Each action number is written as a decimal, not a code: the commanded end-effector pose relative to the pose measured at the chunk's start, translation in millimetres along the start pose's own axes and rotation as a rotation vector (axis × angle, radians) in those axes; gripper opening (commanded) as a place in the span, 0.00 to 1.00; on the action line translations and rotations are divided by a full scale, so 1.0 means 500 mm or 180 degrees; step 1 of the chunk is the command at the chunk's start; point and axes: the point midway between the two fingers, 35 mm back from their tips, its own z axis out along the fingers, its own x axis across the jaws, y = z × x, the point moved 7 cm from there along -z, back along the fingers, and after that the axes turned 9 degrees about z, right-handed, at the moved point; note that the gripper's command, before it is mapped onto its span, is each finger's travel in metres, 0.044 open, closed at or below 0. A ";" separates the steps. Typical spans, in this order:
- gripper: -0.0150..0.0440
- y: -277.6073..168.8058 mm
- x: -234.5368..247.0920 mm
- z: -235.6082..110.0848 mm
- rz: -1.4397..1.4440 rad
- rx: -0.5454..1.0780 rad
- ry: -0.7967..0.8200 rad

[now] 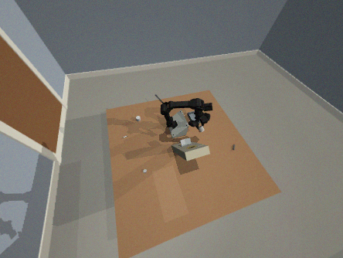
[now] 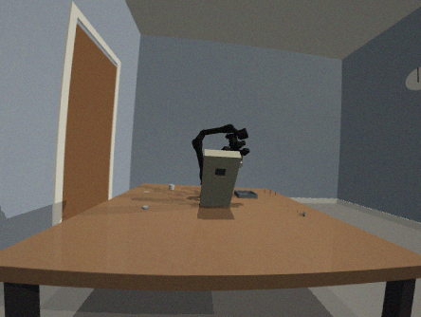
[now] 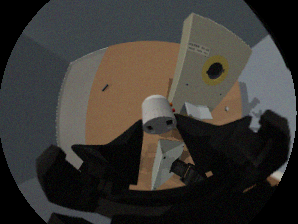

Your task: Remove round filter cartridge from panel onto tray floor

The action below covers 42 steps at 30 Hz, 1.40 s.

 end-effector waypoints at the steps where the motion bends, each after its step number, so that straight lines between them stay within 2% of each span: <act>1: 0.25 -0.032 0.050 -0.009 -0.0494 0.0059 0.0282; 16: 0.25 -0.141 0.193 -0.036 -0.2268 0.0067 0.1264; 26: 0.25 -0.155 0.203 -0.035 -0.2386 0.0062 0.1330; 42: 0.25 -0.356 0.270 0.020 -0.3304 0.0133 0.1860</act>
